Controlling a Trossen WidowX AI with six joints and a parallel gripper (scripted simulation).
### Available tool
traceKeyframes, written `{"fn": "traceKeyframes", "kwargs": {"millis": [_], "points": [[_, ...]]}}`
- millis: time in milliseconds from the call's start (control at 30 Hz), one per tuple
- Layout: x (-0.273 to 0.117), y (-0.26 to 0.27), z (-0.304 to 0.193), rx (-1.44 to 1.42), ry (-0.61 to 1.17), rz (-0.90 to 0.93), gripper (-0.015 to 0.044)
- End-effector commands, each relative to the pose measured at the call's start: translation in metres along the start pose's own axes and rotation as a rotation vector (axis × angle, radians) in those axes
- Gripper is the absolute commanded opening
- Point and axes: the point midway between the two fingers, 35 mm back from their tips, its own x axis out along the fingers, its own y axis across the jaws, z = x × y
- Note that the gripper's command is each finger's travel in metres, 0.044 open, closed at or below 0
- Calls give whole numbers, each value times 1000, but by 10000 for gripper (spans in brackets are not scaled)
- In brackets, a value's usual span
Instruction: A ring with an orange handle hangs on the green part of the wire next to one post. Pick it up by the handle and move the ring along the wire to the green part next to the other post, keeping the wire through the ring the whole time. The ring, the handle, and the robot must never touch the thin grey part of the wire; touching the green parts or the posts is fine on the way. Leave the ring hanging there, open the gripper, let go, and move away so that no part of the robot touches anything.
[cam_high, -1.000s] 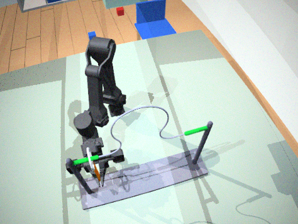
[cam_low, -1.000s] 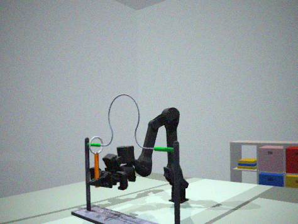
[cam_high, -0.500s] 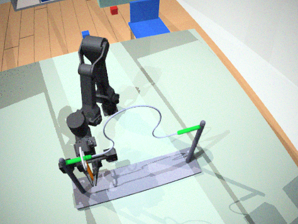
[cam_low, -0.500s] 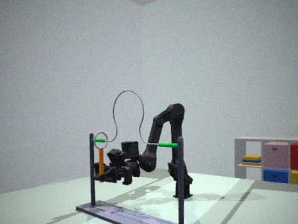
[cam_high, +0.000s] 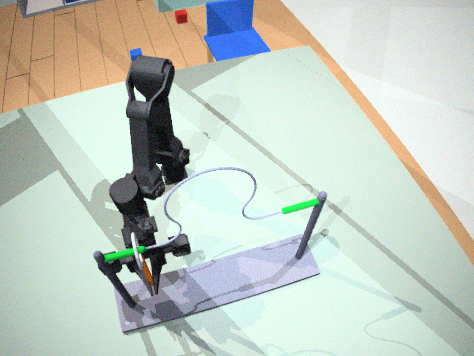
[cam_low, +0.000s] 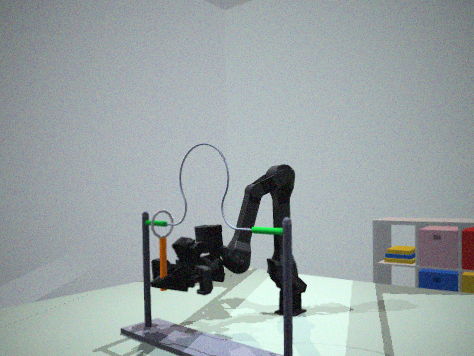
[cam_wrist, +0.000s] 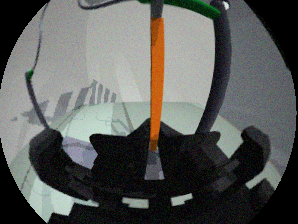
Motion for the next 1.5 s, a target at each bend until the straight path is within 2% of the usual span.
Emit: {"fn": "traceKeyframes", "kwargs": {"millis": [0,900,1467], "points": [[0,4,0,4,-2,-3,-150],[0,38,1,57,-5,3,-150],[0,82,7,272,-8,22,-150]]}}
